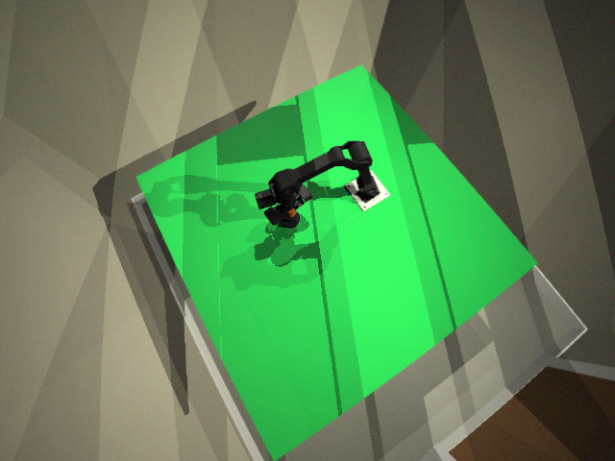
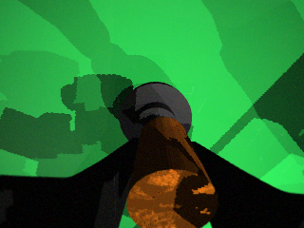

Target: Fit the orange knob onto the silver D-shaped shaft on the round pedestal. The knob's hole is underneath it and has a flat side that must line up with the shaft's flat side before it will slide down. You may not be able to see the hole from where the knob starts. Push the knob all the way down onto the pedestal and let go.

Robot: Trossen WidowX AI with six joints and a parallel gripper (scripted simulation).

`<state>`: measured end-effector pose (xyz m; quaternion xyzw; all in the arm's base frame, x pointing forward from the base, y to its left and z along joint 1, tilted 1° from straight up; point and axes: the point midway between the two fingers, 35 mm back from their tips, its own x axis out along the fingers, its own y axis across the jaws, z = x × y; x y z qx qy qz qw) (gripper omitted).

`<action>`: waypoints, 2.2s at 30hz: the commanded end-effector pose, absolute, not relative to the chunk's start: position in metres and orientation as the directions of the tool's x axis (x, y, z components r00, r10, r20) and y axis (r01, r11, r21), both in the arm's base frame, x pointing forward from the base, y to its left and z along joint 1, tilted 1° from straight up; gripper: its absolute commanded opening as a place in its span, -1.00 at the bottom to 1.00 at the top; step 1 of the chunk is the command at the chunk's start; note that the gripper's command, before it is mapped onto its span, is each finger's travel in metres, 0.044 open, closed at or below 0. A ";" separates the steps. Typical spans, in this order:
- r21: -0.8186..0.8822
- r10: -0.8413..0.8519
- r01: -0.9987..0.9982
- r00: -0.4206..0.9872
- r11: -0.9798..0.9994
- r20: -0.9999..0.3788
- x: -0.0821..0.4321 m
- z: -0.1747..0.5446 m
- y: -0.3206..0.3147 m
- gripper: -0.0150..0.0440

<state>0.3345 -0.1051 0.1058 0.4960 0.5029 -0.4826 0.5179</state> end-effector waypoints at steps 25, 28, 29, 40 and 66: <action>0.043 -0.004 0.998 0.043 0.043 -0.999 0.344 0.111 -0.107 -0.49; 0.043 -0.004 0.998 0.043 0.043 -0.999 0.343 0.111 -0.107 -0.49; 0.043 -0.004 0.998 0.043 0.043 -0.999 0.343 0.111 -0.106 -0.49; 0.043 -0.003 0.998 0.043 0.043 -0.999 0.339 0.110 -0.105 -0.49; 0.043 -0.003 0.998 0.043 0.046 -0.999 0.340 0.089 -0.105 -0.49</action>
